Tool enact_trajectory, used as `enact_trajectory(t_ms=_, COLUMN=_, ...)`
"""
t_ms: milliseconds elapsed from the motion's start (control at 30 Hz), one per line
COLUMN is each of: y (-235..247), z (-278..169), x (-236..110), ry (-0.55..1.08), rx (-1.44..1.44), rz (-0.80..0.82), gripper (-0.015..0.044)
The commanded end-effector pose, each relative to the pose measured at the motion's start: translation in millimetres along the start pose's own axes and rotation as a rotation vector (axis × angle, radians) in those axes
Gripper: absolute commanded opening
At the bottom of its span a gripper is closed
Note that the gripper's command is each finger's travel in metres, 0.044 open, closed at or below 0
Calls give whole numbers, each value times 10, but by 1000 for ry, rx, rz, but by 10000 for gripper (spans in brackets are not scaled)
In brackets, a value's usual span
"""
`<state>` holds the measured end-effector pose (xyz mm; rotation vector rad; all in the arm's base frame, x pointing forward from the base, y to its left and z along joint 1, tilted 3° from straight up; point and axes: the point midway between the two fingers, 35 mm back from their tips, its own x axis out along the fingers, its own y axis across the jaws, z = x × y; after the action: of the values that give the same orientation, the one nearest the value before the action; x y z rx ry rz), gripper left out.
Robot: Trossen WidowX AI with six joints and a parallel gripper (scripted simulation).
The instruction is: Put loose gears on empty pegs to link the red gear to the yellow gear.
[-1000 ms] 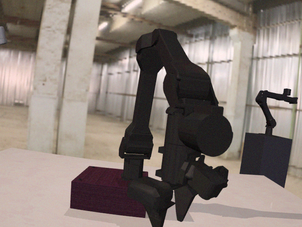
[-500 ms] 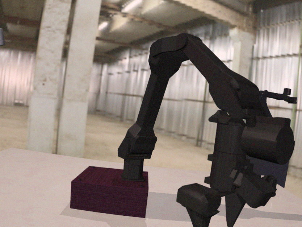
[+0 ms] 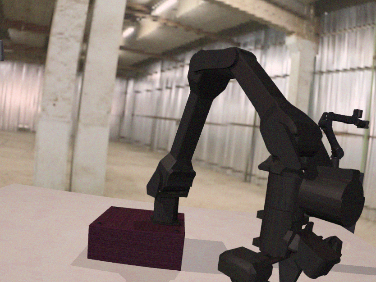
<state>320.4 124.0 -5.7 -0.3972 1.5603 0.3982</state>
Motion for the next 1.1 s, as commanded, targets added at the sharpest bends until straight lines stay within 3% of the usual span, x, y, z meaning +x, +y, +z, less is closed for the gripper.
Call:
enact_trajectory(t_ms=0, y=7, z=-14, x=75, ry=4, rx=3, rz=3, gripper=440)
enact_trajectory(t_ms=367, y=7, z=-21, x=194, ry=5, rx=3, rz=3, gripper=440)
enact_trajectory(t_ms=833, y=7, z=-21, x=194, ry=5, rx=3, rz=3, gripper=72)
enact_trajectory(t_ms=1067, y=7, z=-21, x=194, ry=5, rx=3, rz=3, gripper=26)
